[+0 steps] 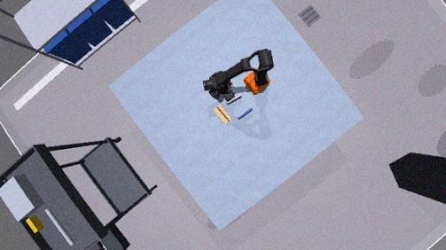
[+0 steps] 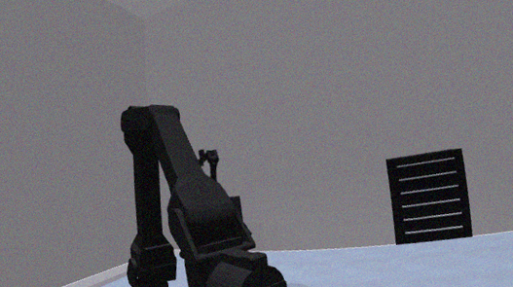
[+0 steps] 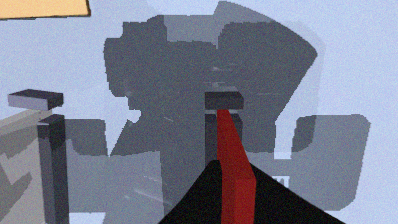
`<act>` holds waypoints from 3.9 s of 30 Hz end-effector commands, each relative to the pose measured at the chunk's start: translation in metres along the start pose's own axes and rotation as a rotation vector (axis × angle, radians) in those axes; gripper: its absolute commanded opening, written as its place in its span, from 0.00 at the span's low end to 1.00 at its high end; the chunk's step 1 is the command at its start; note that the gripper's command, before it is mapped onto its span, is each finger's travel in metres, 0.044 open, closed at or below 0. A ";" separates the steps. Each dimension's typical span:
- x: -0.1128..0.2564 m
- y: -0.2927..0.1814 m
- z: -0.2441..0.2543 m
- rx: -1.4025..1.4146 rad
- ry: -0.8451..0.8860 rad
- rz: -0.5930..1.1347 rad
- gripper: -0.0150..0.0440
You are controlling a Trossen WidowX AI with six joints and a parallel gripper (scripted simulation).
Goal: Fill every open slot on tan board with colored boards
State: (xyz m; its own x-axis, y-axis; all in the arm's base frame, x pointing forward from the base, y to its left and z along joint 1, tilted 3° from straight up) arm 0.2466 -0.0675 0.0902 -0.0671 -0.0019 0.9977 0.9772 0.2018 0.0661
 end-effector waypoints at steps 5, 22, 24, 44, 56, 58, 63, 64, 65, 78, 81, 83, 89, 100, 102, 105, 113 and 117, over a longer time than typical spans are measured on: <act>0.000 0.000 0.000 -0.003 0.004 -0.002 0.25; 0.023 0.000 0.000 -0.003 0.004 -0.002 0.25; 0.027 0.000 0.000 -0.003 0.004 -0.002 0.25; 0.065 0.000 0.000 -0.003 0.004 -0.003 0.25; 0.091 0.000 0.000 -0.003 0.004 -0.003 0.25; 0.096 0.000 0.000 -0.003 0.004 -0.003 0.25; 0.107 0.000 -0.001 -0.003 0.004 -0.003 0.25; 0.109 0.000 -0.001 -0.003 0.004 -0.003 0.25; 0.112 0.000 -0.001 -0.003 0.004 -0.003 0.25; 0.117 0.017 0.007 0.000 0.005 -0.004 0.25; 0.117 0.023 0.010 0.002 0.005 -0.005 0.25; 0.118 0.027 0.012 0.004 0.005 -0.005 0.25; 0.119 0.039 0.019 0.010 0.005 -0.007 0.25; 0.120 0.059 0.034 0.035 0.006 -0.012 0.25; 0.120 0.063 0.037 0.035 0.007 -0.012 0.25; 0.120 0.069 0.042 0.034 0.007 -0.013 0.25; 0.121 0.083 0.055 0.032 0.009 -0.013 0.25; 0.121 0.090 0.062 0.032 0.010 -0.014 0.25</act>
State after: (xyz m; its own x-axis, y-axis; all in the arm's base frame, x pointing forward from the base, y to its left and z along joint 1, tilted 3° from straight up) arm 0.3096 0.0057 0.2138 -0.0727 -0.0193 0.9972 0.9691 0.2351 0.0752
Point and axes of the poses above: the point midway between the two fingers, 35 mm back from their tips, its own x axis back along the fingers, its own z axis across the jaws, y = z × x, the point moved 9 cm from there along x, back along the fingers
